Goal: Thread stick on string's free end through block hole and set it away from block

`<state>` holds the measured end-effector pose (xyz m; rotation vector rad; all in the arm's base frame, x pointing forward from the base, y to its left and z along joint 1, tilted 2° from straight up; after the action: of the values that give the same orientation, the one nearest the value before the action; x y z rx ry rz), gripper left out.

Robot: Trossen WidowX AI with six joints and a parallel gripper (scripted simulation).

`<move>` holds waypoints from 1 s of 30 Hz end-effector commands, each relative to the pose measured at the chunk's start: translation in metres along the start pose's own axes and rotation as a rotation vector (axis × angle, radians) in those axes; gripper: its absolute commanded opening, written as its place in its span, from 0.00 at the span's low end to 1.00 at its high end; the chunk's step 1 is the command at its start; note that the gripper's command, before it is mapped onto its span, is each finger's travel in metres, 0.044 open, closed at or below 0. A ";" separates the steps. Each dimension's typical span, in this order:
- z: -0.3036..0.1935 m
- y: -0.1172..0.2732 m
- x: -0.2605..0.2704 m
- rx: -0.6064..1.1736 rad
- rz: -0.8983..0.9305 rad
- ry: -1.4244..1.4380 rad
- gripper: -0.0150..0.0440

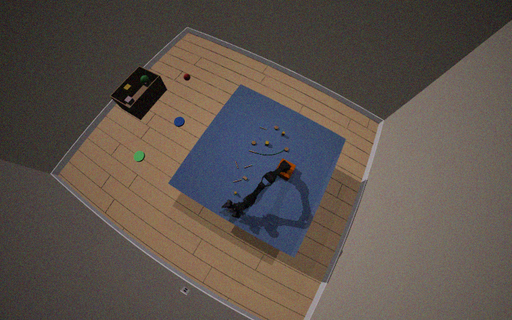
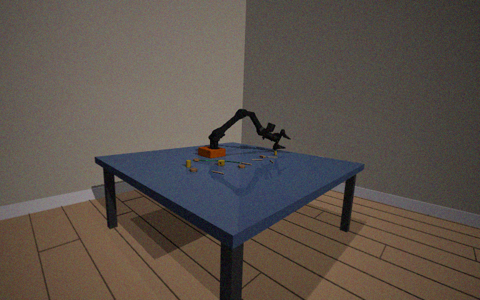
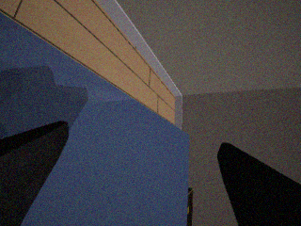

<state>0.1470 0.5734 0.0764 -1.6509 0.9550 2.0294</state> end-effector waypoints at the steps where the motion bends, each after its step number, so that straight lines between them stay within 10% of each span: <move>1: -0.067 -0.019 -0.012 0.094 0.071 0.045 1.00; 17: -0.293 -0.013 -0.032 0.388 0.329 0.019 1.00; 30: -0.476 0.090 -0.015 0.594 0.652 -0.092 1.00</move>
<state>0.4306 0.2364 0.0743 -1.1083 1.9178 1.8325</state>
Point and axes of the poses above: the point midway between the two fingers, 35 mm back from their tips, its own y axis back along the fingers, its own x axis across the jaws, z = x × y, the point moved 3 cm from there along y, back along the fingers, and after that the axes turned 15 degrees about y, right-handed, at the moved point
